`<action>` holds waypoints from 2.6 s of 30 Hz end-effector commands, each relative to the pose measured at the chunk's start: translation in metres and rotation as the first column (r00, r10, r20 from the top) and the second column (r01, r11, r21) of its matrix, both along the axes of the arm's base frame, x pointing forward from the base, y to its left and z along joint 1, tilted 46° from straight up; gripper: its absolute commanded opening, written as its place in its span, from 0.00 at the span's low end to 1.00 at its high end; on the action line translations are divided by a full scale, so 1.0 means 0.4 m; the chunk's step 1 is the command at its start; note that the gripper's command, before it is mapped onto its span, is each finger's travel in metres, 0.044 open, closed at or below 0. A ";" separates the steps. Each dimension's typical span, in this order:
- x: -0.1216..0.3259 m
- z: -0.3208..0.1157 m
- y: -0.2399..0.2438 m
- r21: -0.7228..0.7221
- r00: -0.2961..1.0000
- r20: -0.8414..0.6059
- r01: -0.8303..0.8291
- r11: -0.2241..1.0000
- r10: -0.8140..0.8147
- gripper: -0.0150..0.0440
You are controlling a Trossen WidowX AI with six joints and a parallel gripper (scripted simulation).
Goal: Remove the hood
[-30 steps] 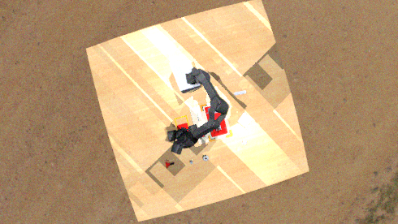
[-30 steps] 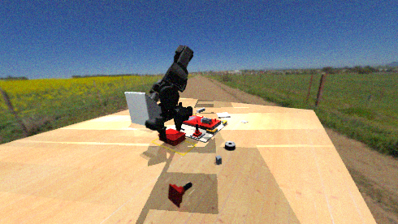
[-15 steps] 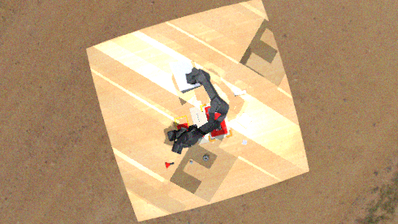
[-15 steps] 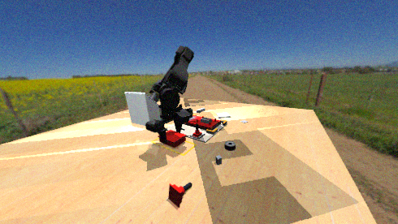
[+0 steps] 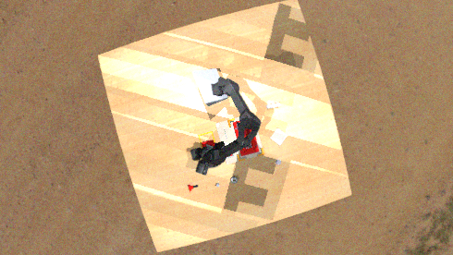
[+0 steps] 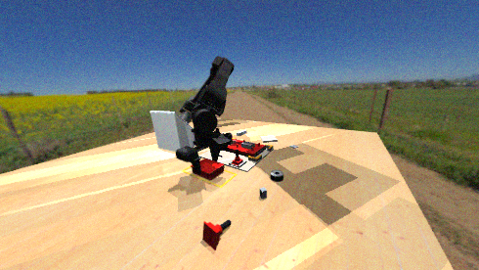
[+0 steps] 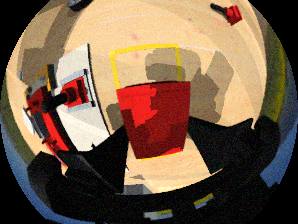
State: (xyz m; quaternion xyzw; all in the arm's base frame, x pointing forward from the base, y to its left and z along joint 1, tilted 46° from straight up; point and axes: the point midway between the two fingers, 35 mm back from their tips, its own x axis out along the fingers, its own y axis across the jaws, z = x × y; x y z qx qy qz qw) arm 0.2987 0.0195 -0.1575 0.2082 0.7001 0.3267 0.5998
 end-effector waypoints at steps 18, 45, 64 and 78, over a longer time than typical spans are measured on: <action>-0.002 -0.005 0.005 0.000 1.000 0.000 0.000 1.000 0.000 0.79; 0.033 0.121 -0.122 0.003 1.000 0.000 0.003 1.000 -0.003 1.00; 0.033 0.121 -0.122 0.003 1.000 0.000 0.003 1.000 -0.003 1.00; 0.033 0.121 -0.122 0.003 1.000 0.000 0.003 1.000 -0.003 1.00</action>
